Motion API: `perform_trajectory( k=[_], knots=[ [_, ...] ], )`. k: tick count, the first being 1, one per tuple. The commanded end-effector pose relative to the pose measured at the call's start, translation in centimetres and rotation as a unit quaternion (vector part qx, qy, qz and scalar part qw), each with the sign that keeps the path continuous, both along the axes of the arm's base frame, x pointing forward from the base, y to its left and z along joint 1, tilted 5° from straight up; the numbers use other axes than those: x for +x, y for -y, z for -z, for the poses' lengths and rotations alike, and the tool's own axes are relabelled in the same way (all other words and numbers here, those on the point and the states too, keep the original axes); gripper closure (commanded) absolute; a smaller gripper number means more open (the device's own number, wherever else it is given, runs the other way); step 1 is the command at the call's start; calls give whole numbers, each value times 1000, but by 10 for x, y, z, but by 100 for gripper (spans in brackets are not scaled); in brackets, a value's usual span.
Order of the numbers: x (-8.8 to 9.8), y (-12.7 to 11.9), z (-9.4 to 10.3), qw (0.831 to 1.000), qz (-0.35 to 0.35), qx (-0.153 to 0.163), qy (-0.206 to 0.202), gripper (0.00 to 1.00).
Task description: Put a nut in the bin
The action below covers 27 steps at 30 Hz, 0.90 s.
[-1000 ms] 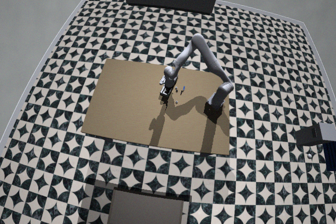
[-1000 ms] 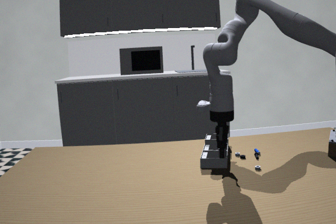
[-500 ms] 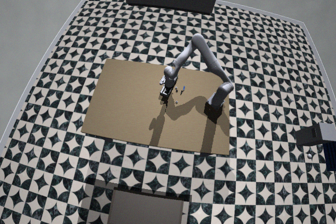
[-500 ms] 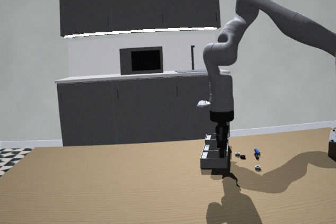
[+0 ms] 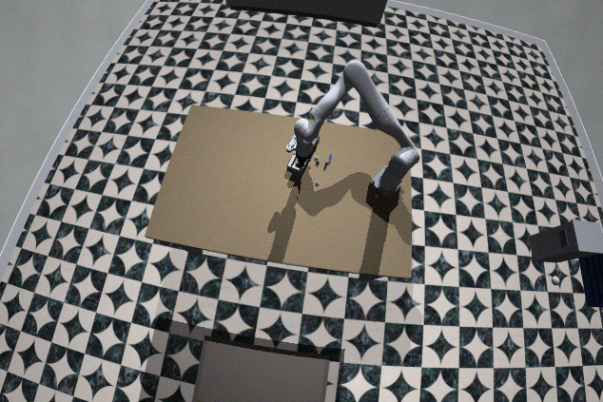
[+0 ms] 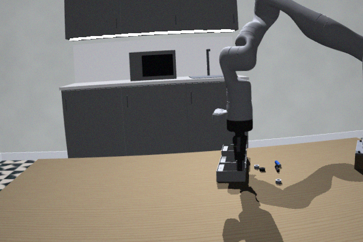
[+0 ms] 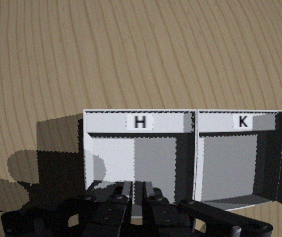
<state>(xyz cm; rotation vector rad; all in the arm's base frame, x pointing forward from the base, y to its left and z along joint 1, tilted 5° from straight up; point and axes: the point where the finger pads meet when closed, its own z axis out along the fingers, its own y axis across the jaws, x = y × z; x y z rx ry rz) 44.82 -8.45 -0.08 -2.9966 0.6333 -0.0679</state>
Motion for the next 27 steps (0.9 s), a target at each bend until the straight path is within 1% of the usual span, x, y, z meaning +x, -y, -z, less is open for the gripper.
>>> perform_trajectory(
  k=[1, 6, 27],
  knots=[
    [0, 0, -1, 1000, 0, 0, 1, 91],
    [0, 0, -1, 1000, 0, 0, 1, 91],
    [-1, 2, -26, 1000, 0, 0, 1, 91]
  ],
)
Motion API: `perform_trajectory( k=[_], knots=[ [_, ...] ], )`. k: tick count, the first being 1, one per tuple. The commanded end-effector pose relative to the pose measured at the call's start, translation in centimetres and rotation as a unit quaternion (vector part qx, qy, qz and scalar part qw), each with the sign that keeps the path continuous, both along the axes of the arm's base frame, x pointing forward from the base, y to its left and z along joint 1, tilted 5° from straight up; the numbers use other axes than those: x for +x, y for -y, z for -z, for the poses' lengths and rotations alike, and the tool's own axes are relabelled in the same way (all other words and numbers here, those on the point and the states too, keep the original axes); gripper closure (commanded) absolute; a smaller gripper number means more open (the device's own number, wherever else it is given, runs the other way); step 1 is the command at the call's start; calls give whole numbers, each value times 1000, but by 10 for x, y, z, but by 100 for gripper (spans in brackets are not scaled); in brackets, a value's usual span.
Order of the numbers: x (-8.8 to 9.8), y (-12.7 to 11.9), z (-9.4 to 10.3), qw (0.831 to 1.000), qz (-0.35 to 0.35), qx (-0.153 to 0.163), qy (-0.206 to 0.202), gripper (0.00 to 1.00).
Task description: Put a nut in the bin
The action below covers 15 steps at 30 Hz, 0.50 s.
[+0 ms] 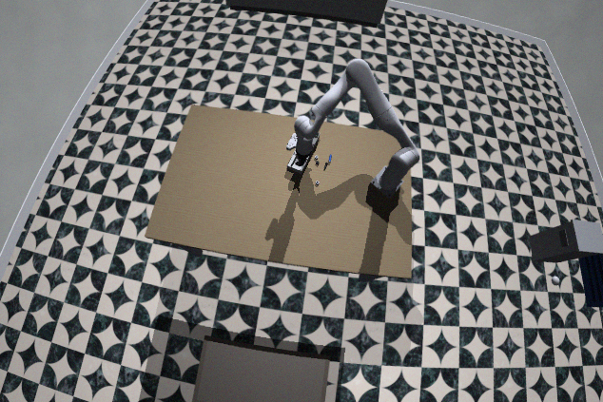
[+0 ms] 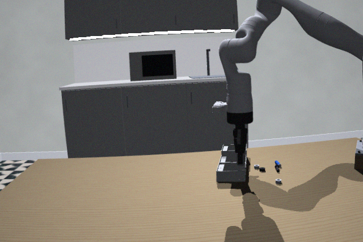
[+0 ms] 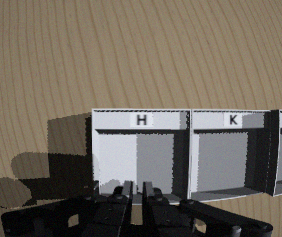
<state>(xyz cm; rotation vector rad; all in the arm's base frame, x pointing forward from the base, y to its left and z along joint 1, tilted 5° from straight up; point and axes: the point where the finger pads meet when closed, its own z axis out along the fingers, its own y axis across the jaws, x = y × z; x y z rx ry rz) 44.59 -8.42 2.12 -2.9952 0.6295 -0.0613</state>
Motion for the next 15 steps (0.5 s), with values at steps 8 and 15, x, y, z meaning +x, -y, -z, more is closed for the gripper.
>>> perform_trajectory(
  k=[8, 15],
  knots=[
    [0, 4, -30, 1000, 1, -2, 3, 91],
    [-1, 4, -38, 1000, 1, -2, 3, 91]
  ],
)
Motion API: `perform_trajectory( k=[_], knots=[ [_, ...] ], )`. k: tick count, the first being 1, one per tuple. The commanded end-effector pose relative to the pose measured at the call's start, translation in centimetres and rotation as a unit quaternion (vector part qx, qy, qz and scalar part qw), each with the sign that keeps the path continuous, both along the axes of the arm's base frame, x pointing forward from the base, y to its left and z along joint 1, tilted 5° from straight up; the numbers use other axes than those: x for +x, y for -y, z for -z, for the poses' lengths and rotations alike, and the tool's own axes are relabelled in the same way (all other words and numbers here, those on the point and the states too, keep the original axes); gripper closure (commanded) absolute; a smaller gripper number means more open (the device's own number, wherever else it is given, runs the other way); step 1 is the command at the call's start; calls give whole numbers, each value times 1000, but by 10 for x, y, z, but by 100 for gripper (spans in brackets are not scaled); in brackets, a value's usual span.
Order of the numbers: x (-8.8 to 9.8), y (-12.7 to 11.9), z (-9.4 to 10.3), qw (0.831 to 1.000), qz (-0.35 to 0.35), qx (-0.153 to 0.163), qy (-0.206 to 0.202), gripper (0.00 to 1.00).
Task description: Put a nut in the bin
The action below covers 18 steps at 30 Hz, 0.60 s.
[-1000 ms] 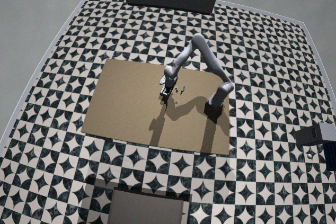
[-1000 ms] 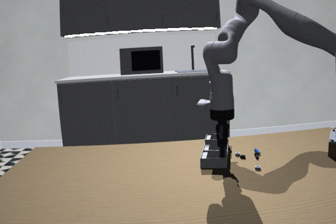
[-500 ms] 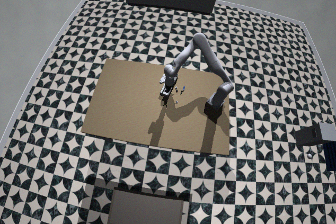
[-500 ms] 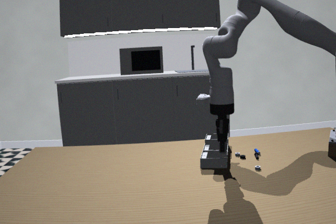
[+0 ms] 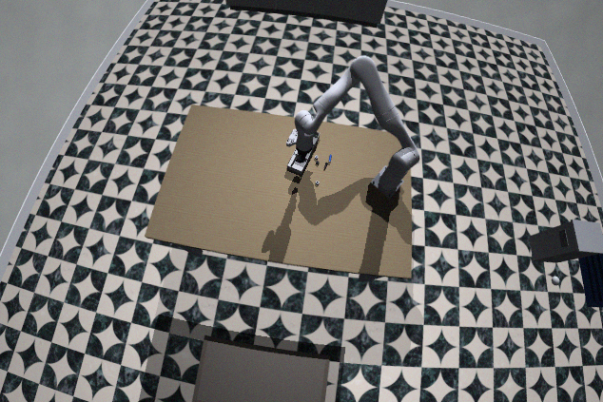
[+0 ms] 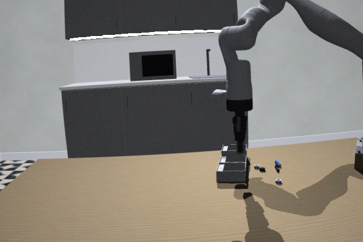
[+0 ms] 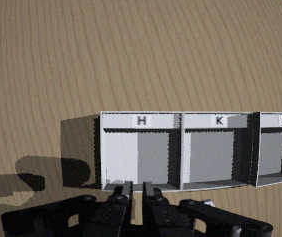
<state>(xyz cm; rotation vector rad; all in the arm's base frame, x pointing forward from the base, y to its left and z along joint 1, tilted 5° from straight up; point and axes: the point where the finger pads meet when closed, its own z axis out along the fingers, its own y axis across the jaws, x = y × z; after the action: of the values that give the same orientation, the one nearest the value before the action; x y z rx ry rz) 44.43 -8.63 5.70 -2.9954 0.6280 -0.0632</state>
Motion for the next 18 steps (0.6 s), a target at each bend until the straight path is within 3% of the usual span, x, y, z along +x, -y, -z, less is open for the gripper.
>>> perform_trajectory(
  k=[1, 12, 14, 18],
  knots=[
    [1, 2, -2, 1000, 2, -2, 2, 91],
    [-5, 8, -93, 1000, 2, -2, 2, 91],
    [-5, 8, -93, 1000, 2, -2, 2, 91],
    [-7, 11, -126, 1000, 2, -2, 2, 91]
  ],
)
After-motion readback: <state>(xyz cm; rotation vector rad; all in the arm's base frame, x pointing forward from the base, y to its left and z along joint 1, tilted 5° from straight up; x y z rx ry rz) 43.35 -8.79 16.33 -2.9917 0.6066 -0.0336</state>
